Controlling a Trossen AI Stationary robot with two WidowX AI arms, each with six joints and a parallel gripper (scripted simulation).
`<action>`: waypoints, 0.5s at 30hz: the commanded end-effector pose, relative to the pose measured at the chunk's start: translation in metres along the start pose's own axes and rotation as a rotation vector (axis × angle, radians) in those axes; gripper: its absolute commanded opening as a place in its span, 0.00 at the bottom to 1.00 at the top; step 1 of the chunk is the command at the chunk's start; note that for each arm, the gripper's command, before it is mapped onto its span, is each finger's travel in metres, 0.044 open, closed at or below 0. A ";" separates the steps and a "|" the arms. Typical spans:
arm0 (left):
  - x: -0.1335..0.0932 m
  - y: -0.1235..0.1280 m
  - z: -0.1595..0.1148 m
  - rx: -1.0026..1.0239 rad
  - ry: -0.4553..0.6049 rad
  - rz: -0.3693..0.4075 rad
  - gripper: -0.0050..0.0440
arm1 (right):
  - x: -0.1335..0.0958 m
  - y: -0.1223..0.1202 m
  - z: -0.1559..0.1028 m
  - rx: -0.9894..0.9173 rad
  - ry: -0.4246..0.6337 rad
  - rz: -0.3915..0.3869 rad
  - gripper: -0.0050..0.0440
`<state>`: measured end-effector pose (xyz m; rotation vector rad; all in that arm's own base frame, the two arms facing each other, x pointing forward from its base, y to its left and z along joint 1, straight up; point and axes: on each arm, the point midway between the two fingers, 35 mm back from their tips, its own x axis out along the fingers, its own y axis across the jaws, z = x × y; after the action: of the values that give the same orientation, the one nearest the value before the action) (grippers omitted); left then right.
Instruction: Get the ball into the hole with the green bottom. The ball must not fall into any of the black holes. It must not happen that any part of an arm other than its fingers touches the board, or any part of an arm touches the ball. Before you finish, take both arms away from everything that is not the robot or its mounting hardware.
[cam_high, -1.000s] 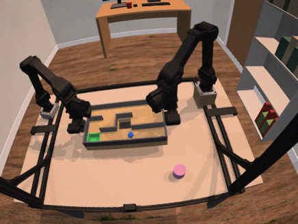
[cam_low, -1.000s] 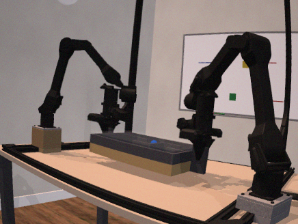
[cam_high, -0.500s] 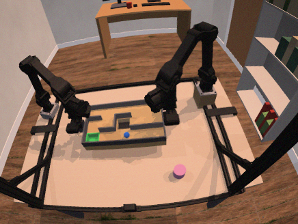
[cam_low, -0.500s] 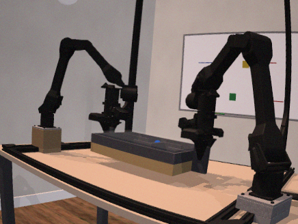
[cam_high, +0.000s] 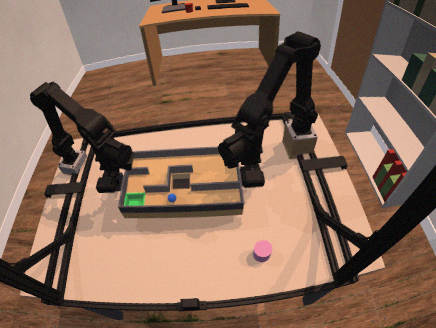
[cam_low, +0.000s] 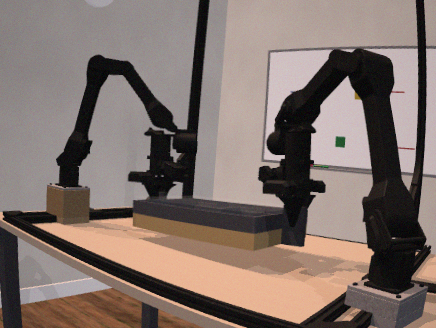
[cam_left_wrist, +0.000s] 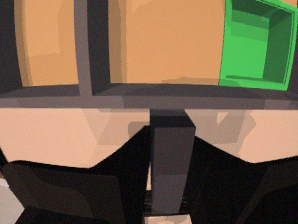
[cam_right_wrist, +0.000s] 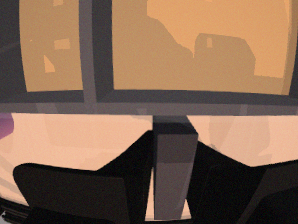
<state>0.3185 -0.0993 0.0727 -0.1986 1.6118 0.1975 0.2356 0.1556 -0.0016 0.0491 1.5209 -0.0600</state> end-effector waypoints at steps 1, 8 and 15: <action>0.000 0.000 0.001 -0.001 -0.004 -0.007 0.14 | -0.001 -0.001 -0.001 -0.001 0.003 0.007 0.14; 0.008 0.000 0.000 -0.001 -0.039 -0.014 0.14 | -0.009 -0.001 0.000 -0.001 0.038 0.014 0.14; 0.019 0.000 -0.001 0.000 -0.089 -0.015 0.14 | -0.019 -0.001 0.003 -0.001 0.089 0.014 0.14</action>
<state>0.3196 -0.0976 0.0556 -0.1981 1.5493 0.1969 0.2336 0.1533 0.0108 0.0557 1.5913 -0.0514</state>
